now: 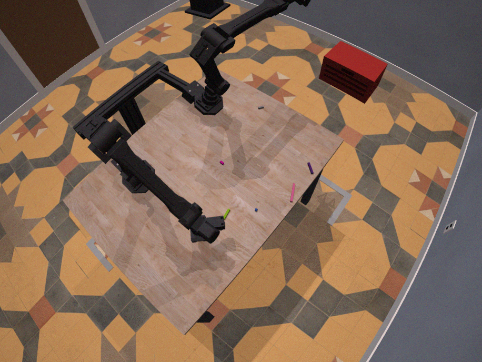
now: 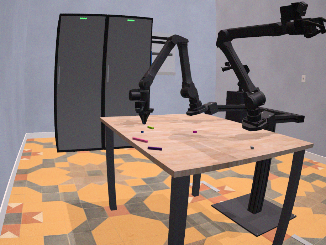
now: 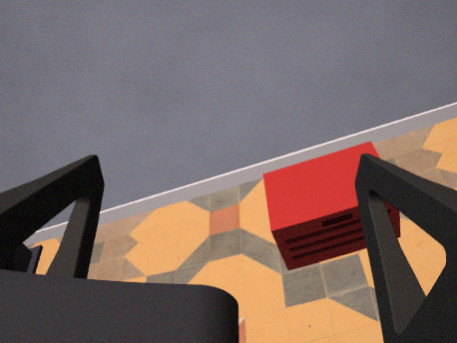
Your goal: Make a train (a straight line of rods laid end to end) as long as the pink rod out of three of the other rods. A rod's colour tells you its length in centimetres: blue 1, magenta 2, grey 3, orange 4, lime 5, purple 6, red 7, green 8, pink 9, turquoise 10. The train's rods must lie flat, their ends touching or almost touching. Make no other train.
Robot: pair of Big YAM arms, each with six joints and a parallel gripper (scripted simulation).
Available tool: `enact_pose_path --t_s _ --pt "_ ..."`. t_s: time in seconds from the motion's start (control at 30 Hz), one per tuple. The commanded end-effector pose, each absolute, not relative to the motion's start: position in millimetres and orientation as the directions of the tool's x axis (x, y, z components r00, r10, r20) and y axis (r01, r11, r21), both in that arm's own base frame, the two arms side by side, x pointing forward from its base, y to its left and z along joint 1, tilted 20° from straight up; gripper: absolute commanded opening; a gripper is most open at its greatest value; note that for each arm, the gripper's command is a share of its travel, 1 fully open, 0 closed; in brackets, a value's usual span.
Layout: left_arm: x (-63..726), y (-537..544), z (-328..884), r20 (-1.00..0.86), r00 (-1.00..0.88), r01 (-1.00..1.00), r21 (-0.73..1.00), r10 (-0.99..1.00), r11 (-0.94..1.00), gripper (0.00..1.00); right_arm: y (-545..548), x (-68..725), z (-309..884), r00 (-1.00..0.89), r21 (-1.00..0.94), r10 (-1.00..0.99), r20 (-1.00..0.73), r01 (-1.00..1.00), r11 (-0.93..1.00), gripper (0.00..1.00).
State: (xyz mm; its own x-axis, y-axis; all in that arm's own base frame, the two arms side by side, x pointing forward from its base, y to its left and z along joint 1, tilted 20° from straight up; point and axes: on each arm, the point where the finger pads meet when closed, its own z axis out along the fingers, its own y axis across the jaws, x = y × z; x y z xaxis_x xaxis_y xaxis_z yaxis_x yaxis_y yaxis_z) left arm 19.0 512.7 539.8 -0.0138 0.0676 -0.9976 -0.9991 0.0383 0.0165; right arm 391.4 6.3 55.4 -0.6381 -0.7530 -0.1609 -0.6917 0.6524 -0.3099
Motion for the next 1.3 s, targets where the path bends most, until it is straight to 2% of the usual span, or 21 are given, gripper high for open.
enact_pose_path --t_s 0.0,0.83,1.27 --pt "12 506 550 -0.995 0.002 -1.000 0.000 0.099 0.022 1.00 5 397 55 -0.629 -0.318 -0.759 -0.166 -0.694 0.645 0.04" --pt "12 506 550 -0.995 0.002 -1.000 0.000 0.099 0.022 1.00 5 396 65 -0.627 -0.324 -0.760 -0.172 -0.693 0.644 0.04" --pt "12 506 550 -0.995 0.002 -1.000 0.000 0.099 0.022 1.00 18 380 153 -0.624 -0.345 -0.755 -0.201 -0.676 0.651 0.04"
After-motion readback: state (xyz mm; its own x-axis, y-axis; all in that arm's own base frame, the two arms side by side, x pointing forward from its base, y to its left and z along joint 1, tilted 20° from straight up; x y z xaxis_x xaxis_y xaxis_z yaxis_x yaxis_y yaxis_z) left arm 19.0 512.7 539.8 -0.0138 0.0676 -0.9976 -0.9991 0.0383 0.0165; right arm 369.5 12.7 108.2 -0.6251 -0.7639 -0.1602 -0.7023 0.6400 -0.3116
